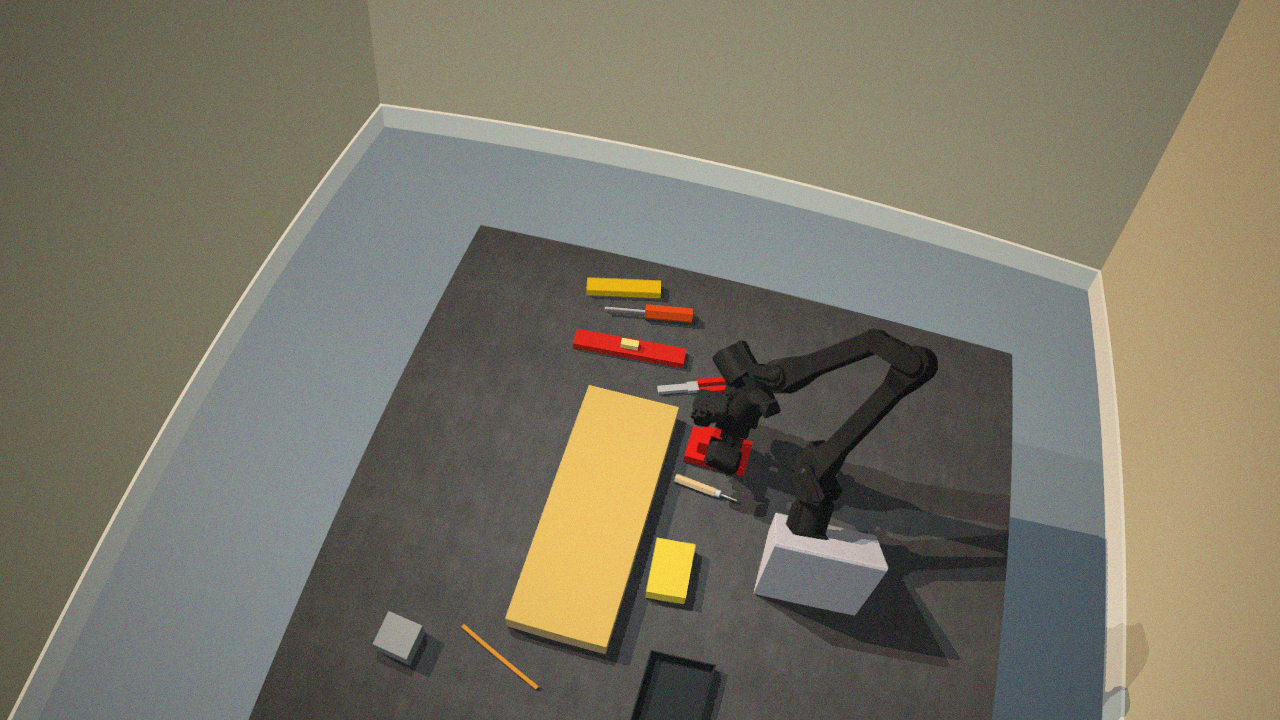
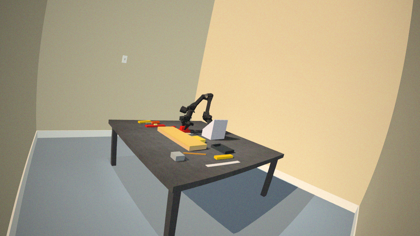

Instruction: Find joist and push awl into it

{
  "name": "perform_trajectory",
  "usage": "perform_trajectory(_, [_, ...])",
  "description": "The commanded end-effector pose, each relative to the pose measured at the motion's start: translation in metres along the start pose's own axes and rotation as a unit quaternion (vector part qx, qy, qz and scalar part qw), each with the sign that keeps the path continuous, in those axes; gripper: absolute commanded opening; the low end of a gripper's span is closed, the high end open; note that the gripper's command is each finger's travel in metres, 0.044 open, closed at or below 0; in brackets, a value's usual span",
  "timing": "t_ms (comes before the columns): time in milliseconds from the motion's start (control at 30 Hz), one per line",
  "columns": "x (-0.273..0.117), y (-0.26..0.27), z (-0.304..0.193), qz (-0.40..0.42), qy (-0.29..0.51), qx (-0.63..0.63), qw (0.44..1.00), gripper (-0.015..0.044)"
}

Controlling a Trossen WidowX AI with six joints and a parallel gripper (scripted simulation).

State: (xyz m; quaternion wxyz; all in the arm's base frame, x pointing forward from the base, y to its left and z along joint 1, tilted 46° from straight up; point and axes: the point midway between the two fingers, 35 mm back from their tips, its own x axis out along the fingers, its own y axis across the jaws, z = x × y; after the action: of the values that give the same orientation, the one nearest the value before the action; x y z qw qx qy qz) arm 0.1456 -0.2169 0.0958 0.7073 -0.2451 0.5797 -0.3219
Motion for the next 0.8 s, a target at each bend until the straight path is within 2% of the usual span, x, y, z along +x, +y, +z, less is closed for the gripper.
perform_trajectory(0, [-0.006, 0.000, 0.005, 0.001, -0.002, 0.003, 1.000, 0.0037])
perform_trajectory(67, [-0.013, 0.001, 0.009, 0.003, -0.001, 0.004, 1.000, 0.0000])
perform_trajectory(767, [-0.091, 0.000, 0.028, 0.002, -0.001, 0.002, 1.000, 0.0000])
